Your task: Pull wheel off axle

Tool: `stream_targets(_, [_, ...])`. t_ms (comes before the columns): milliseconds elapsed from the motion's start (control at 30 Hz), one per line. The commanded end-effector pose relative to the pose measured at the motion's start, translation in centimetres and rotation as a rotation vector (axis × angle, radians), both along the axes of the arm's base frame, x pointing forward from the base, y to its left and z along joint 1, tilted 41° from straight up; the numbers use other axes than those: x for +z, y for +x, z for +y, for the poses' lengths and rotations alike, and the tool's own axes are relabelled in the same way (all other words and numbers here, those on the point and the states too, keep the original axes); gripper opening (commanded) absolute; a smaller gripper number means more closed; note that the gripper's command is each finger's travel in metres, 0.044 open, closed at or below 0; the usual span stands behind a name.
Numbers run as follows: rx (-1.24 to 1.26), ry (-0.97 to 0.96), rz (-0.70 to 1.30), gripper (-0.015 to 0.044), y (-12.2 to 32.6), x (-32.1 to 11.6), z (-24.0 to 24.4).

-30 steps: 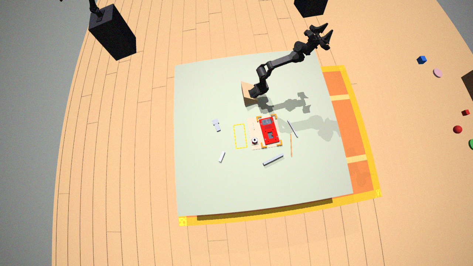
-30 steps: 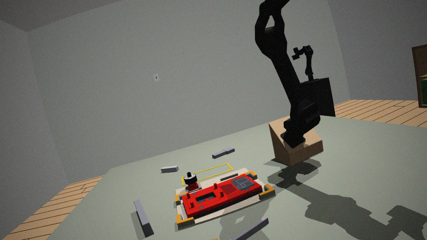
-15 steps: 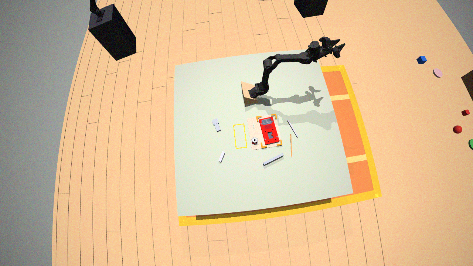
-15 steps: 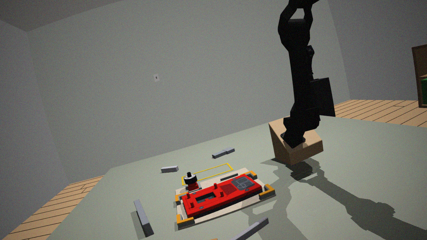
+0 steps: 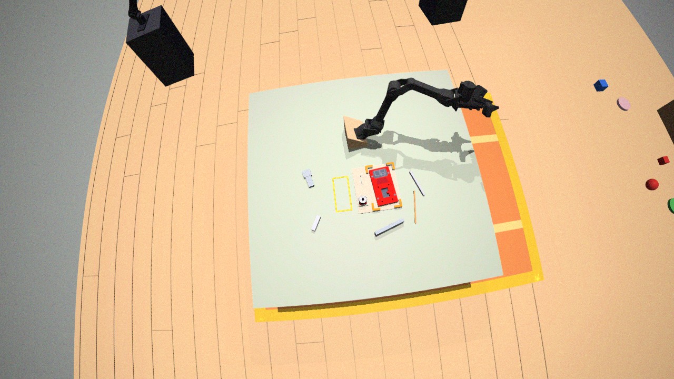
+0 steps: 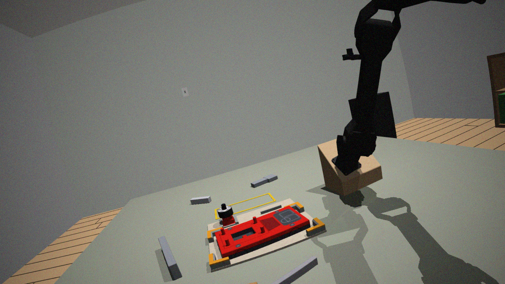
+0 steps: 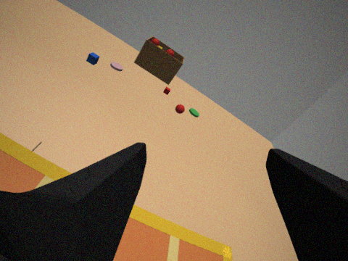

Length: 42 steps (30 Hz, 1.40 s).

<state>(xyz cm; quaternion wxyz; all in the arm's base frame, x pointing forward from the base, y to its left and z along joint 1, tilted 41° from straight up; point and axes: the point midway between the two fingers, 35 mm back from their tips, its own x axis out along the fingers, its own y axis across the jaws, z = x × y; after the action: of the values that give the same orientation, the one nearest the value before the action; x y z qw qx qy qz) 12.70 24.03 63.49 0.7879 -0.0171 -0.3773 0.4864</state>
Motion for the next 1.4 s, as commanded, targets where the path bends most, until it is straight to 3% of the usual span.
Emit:
stream_targets(0, [-0.104,-0.158,0.092,0.03,6.0,-4.2,2.4])
stream_targets(300, [-0.275,-0.38,0.308,0.03,16.8,-12.8,2.3])
stream_targets(600, [-0.446,-0.568,0.542,0.03,25.7,-22.1,-2.6])
stream_targets(767, [-0.489,-0.624,0.634,0.03,27.9,-25.3,-4.9])
stream_targets(1033, [-0.547,-0.73,0.957,0.03,32.2,-34.6,-12.1])
stream_targets(1367, [-0.538,-0.754,1.44,0.03,32.5,-45.9,-22.5])
